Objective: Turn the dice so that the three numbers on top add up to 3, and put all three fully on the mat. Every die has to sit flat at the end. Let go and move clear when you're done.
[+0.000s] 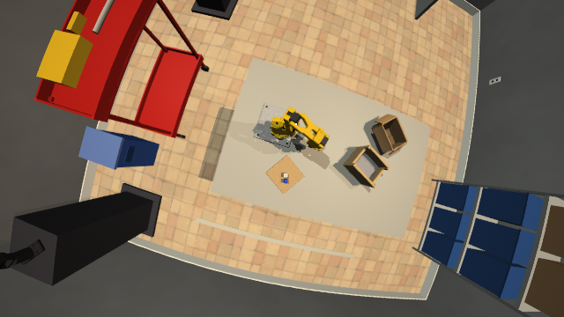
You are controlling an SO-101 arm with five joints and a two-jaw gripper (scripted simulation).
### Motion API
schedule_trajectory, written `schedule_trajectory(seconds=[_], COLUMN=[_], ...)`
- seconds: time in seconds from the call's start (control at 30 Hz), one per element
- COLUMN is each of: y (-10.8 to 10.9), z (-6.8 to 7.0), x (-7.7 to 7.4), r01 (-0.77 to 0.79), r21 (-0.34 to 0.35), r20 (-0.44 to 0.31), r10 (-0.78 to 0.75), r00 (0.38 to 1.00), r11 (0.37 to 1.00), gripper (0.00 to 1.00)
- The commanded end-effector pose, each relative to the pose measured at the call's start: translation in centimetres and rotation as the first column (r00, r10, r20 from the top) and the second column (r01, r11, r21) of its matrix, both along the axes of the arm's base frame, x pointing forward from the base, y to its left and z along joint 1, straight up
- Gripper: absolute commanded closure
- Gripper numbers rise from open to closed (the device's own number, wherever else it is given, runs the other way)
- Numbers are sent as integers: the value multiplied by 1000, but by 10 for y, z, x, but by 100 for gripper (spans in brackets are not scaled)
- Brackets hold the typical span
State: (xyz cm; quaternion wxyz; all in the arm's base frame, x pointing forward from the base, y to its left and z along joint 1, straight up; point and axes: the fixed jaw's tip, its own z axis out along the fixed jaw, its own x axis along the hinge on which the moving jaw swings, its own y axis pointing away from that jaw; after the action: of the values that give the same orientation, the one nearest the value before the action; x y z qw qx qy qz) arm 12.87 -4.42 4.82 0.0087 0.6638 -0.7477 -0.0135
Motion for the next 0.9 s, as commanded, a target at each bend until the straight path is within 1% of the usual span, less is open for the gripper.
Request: schedule_trajectory(seconds=[0.0, 0.17, 0.47, 0.6, 0.83, 0.87], y=[-1, 0, 1, 5, 21, 21], z=[3, 3, 3, 2, -2, -2], x=[1, 1, 2, 4, 12, 12], r01=[129, 194, 193, 159, 34, 34], r21=[-5, -6, -6, -6, -6, -6], r20=[14, 14, 14, 14, 14, 14], r10=[-129, -194, -193, -159, -34, -34], r00=[992, 981, 981, 987, 999, 999], r11=[992, 981, 981, 987, 999, 999], gripper=[100, 100, 100, 100, 100, 100])
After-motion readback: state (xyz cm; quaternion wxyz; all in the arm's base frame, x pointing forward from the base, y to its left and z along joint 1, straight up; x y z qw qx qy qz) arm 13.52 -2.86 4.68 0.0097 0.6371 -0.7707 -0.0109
